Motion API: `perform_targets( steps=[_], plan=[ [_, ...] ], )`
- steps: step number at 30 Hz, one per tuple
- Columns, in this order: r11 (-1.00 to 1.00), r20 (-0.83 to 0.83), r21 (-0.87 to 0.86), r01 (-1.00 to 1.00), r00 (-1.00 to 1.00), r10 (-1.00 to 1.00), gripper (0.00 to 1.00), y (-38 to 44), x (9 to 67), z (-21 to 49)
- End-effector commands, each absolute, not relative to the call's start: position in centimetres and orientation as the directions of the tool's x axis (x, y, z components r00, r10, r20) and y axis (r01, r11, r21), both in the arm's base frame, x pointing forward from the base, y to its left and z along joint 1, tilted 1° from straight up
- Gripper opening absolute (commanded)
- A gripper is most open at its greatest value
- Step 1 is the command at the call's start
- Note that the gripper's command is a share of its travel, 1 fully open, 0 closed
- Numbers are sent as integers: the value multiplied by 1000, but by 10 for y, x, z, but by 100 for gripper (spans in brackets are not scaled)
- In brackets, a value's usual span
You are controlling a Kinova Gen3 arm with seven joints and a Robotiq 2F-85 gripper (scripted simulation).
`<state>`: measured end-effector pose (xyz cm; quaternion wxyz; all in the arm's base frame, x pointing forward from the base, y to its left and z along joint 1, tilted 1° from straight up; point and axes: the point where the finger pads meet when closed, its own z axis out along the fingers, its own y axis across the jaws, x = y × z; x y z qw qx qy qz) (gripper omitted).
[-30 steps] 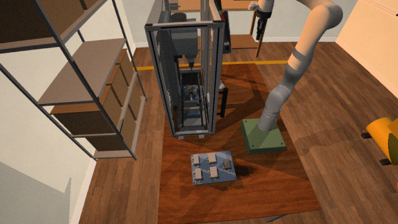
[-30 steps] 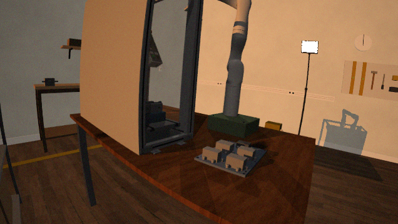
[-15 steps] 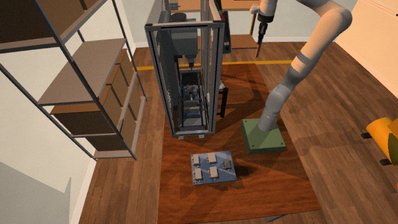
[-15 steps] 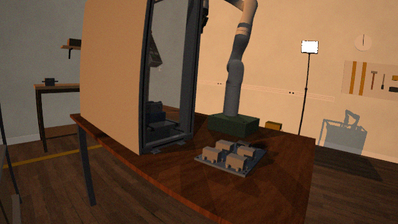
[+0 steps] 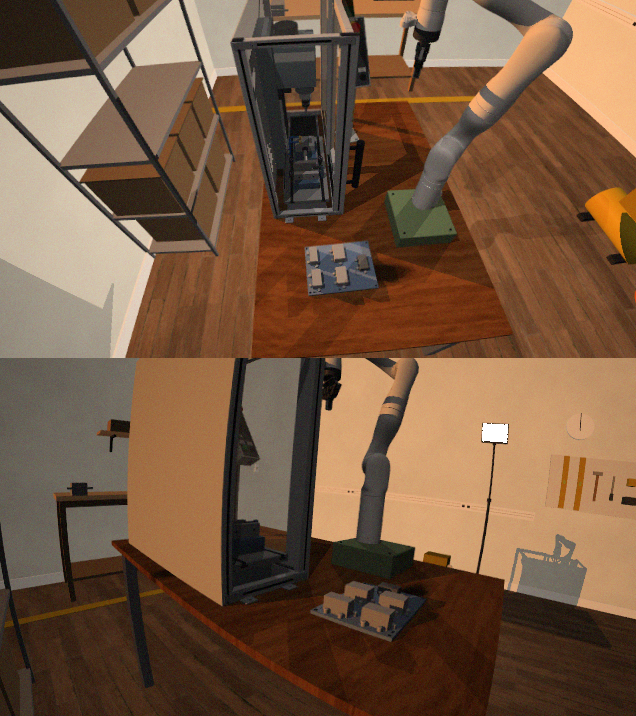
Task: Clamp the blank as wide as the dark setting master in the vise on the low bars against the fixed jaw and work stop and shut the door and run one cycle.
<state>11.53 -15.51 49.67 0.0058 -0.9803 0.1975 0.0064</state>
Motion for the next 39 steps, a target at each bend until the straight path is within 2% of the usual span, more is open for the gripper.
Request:
perform_targets(
  steps=[1, 11, 16, 28, 33, 39],
  plan=[
    [-921, -13, -6, -390, 921, -389, 10, -127, 121, 498],
    [-921, -13, -6, -390, 921, -389, 10, -127, 121, 498],
    [-921, -13, -6, -390, 921, -389, 10, -83, 127, 498],
    [-921, -13, -6, -390, 921, -389, 10, -83, 127, 498],
    [-921, -13, -6, -390, 921, -389, 10, -40, 150, 462],
    [-921, -13, -6, -390, 921, -389, 10, -40, 150, 462]
  ],
)
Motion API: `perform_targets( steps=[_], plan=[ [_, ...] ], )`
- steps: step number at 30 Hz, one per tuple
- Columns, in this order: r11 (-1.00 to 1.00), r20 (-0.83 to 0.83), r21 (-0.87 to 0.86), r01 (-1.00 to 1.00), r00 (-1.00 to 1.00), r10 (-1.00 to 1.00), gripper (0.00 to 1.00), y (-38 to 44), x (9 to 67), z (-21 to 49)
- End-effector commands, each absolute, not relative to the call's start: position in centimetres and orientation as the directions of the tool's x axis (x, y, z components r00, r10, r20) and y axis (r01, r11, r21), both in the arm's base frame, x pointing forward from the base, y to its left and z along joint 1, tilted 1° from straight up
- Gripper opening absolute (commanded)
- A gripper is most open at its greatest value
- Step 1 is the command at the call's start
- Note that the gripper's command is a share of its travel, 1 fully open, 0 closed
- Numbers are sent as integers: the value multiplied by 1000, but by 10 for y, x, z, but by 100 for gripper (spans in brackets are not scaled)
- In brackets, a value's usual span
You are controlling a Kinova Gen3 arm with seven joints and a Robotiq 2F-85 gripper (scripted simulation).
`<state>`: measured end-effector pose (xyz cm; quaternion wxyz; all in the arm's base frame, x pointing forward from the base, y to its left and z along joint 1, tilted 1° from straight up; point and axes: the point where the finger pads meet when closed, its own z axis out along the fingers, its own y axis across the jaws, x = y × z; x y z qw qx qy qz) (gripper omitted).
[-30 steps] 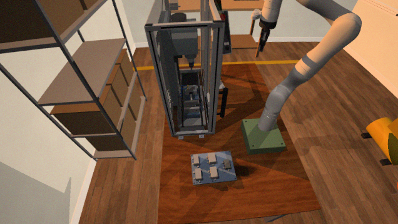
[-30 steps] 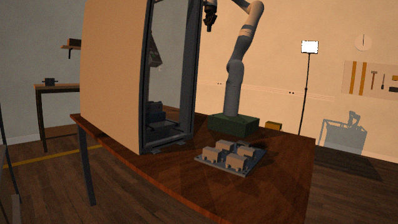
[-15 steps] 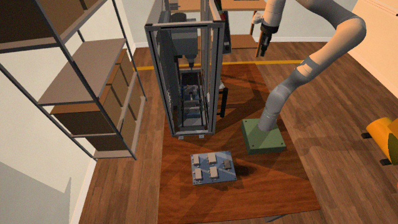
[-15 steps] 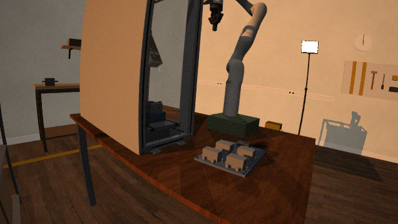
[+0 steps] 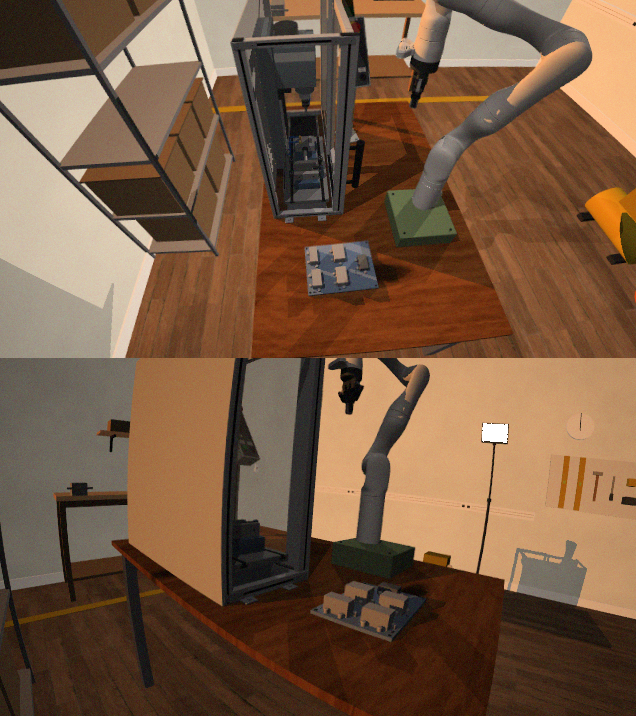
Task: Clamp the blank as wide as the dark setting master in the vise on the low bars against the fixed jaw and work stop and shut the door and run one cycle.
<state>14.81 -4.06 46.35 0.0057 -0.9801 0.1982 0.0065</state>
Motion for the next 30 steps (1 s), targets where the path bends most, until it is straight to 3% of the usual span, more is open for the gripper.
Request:
perform_targets(
  steps=[1, 30],
  plan=[
    [-921, -13, -6, -390, 921, -389, 10, -40, 150, 462],
    [-921, -13, -7, -390, 921, -389, 10, 46, 195, 391]
  ],
)
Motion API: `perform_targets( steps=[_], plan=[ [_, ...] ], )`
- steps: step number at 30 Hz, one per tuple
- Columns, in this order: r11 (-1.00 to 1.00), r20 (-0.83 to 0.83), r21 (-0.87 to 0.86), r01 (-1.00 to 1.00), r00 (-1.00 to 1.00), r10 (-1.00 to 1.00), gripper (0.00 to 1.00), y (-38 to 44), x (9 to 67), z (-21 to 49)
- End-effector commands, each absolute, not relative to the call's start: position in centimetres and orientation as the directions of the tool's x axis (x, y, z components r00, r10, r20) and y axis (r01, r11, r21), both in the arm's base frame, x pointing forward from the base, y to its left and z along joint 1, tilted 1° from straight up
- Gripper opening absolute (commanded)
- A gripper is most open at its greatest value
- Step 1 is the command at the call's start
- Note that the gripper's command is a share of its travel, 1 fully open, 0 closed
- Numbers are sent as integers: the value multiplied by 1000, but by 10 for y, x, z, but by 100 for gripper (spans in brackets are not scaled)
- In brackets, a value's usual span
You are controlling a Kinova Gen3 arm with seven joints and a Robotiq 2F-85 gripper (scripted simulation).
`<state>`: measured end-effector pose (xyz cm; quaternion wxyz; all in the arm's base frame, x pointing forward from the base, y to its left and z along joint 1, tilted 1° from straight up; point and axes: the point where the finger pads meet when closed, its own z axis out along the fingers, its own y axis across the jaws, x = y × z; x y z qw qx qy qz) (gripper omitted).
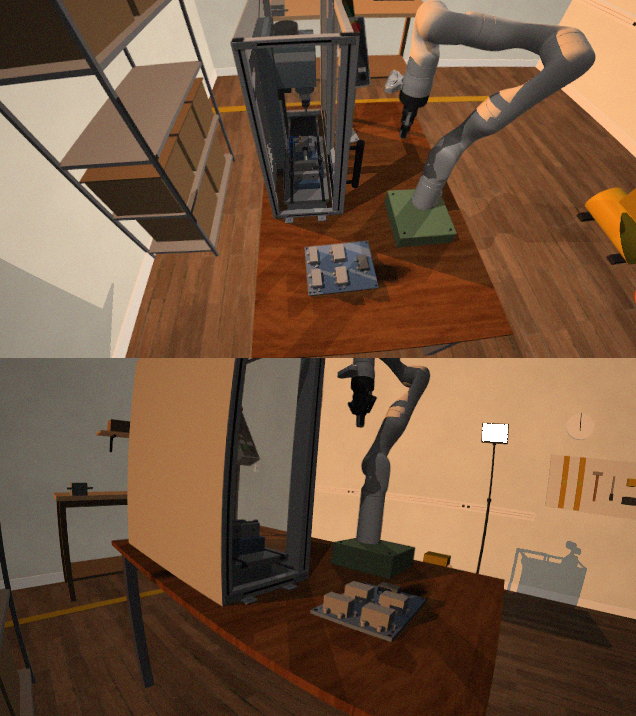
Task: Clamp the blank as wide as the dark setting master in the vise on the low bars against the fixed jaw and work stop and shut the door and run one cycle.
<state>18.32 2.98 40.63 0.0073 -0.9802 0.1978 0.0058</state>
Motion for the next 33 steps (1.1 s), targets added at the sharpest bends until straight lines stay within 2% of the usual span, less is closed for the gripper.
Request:
perform_targets(
  steps=[1, 33],
  plan=[
    [-921, -13, -7, -390, 921, -389, 10, 46, 195, 391],
    [-921, -13, -7, -390, 921, -389, 10, 61, 202, 379]
  ],
)
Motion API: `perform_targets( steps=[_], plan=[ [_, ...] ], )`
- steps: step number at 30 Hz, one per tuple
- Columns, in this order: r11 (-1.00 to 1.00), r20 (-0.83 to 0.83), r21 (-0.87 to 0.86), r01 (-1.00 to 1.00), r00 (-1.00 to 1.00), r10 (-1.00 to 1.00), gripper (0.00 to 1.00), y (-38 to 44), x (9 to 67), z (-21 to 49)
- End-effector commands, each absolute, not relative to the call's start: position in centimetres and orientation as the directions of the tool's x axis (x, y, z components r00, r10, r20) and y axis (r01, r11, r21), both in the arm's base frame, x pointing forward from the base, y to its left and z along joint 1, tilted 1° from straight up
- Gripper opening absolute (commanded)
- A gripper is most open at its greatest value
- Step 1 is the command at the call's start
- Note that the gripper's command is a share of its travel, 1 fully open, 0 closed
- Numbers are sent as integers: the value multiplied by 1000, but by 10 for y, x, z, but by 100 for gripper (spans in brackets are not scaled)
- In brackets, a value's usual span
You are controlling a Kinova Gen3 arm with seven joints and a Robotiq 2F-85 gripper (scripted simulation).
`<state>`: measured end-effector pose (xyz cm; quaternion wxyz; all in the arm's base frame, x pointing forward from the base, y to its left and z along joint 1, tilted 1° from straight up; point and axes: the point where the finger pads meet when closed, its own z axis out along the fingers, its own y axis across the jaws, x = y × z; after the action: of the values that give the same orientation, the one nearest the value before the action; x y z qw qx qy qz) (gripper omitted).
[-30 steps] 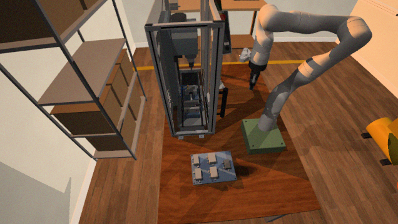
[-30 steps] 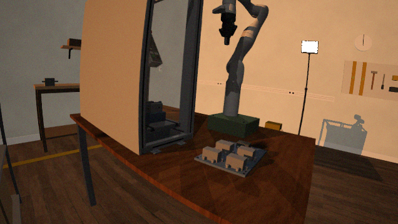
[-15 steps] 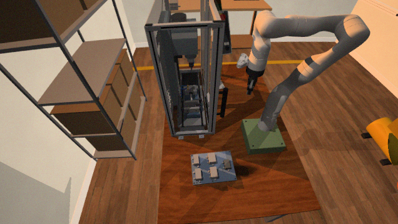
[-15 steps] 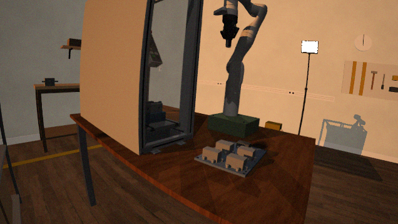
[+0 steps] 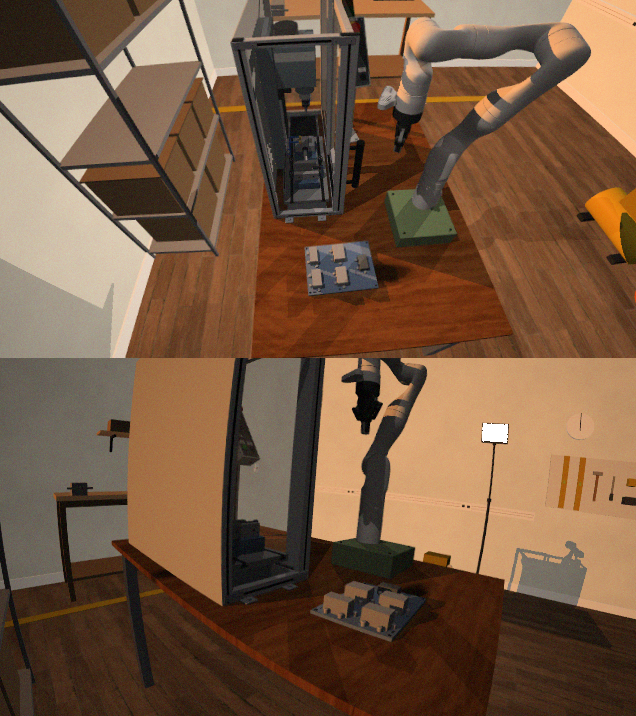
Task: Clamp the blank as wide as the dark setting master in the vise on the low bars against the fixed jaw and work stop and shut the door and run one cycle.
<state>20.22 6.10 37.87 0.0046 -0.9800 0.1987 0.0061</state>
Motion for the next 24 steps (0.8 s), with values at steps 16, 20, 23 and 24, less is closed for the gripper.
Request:
perform_targets(
  steps=[16, 20, 23, 24],
  plan=[
    [-986, -11, -10, -169, 986, -169, 10, 61, 202, 379],
    [-986, -11, -10, -169, 986, -169, 10, 61, 202, 379],
    [-986, -11, -10, -169, 986, -169, 10, 61, 202, 379],
    [-986, -11, -10, -169, 986, -169, 10, 61, 202, 379]
  ],
)
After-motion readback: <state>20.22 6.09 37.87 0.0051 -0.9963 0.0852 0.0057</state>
